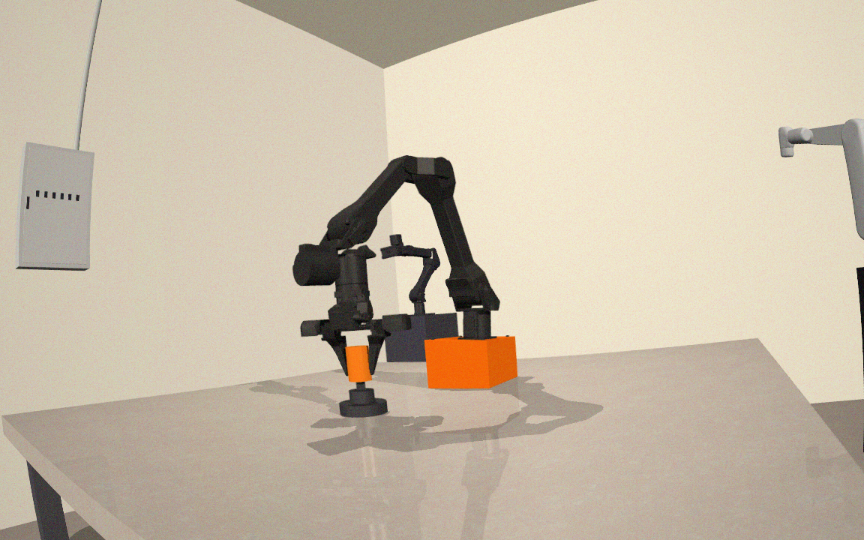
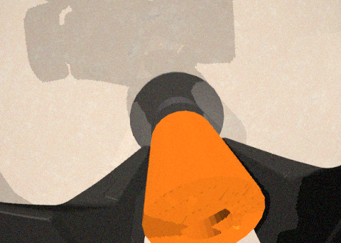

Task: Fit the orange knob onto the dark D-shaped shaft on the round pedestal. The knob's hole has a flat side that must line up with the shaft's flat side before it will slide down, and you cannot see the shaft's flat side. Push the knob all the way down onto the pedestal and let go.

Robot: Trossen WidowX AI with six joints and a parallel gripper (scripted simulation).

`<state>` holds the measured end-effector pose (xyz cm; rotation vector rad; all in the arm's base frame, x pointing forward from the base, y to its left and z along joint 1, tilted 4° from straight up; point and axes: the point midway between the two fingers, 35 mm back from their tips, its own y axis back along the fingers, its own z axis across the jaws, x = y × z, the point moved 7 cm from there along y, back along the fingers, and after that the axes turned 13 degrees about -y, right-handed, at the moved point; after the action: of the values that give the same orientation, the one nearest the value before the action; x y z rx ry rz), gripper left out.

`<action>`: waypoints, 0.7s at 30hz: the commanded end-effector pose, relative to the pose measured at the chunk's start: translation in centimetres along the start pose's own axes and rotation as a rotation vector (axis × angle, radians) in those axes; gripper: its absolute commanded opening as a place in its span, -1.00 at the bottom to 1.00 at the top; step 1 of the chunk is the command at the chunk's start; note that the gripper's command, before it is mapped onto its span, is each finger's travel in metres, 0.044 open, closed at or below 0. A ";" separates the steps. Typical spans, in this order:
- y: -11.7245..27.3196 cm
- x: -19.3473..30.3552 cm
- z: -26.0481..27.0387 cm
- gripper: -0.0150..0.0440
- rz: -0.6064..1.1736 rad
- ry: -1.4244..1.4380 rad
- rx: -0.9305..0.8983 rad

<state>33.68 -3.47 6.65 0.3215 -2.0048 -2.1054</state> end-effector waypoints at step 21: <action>0.1 0.0 0.0 -0.49 0.000 0.010 0.003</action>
<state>33.69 -3.46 6.63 0.3316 -2.0009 -2.1008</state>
